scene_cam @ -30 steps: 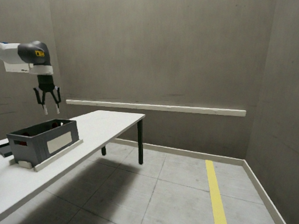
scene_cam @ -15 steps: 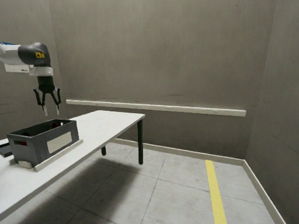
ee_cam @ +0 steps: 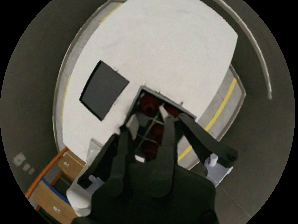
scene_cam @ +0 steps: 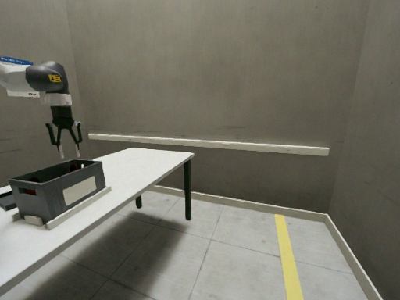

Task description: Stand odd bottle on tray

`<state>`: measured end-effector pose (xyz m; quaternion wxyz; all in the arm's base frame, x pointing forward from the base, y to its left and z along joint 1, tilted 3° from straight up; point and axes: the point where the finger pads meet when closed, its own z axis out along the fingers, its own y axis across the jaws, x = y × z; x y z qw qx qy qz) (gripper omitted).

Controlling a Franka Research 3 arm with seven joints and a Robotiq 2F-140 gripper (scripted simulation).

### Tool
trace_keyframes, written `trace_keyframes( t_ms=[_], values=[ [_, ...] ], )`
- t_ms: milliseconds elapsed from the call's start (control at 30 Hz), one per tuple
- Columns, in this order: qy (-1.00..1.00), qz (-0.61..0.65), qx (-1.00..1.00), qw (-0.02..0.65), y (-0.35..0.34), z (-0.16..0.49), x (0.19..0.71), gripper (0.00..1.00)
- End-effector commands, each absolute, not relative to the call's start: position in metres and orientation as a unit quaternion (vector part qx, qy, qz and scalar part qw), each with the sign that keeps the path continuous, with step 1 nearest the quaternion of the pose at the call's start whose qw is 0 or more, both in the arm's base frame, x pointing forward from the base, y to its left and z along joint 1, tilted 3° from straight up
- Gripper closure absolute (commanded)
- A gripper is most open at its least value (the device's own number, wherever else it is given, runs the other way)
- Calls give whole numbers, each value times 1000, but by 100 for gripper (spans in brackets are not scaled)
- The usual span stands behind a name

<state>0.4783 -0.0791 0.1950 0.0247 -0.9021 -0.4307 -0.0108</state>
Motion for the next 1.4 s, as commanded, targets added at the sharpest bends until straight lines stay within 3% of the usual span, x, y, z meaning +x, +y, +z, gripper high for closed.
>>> trace_keyframes(
  t_ms=[0, 1367],
  values=[
    [-429, -14, -903, 23, -79, 192, 481, 56],
    [-429, -14, -903, 23, -78, 177, 481, 56]
  ],
)
